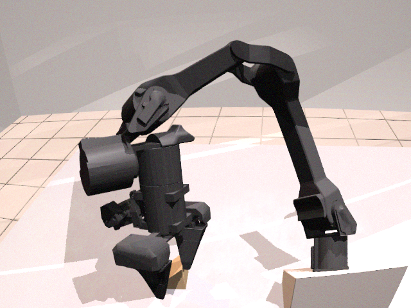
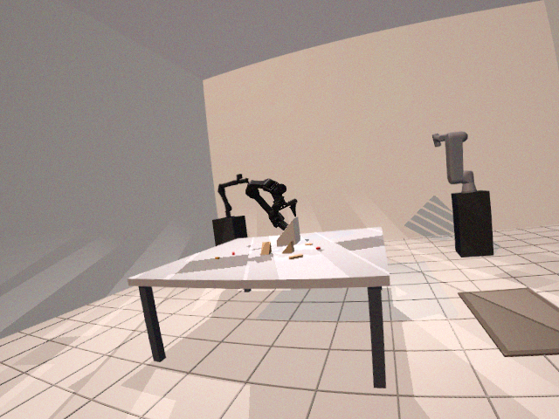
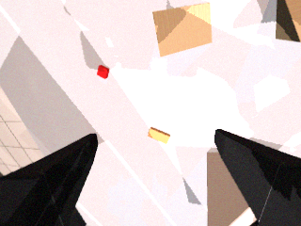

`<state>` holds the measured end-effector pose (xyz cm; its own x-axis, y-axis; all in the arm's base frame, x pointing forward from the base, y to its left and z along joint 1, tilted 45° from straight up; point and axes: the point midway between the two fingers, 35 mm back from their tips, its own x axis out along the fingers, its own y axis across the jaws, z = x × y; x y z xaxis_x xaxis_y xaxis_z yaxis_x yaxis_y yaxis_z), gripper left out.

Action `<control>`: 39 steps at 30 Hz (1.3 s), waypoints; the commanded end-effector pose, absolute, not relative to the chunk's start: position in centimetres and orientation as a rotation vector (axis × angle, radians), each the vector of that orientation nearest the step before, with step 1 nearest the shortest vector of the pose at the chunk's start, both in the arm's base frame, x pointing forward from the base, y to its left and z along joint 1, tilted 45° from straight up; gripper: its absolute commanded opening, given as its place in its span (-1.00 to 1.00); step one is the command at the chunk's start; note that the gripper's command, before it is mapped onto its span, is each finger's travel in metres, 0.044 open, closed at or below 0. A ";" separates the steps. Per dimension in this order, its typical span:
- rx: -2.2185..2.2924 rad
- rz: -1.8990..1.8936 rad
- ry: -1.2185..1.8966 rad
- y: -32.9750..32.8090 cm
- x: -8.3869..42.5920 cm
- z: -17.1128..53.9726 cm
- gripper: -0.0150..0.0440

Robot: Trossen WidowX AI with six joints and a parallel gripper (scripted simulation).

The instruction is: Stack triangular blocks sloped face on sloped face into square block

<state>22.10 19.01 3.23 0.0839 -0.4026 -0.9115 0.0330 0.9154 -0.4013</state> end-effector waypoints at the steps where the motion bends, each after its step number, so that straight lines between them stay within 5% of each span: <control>1: -0.498 -0.351 1.389 13.3 26.7 4.9 1.00; 8: -0.767 -0.424 1.367 5.0 30.7 7.7 1.00; 39: -0.772 -0.423 1.370 2.6 31.5 5.4 1.00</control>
<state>31.59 3.09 5.90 0.1832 -0.6767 -0.7131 -0.1543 0.6966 -0.7007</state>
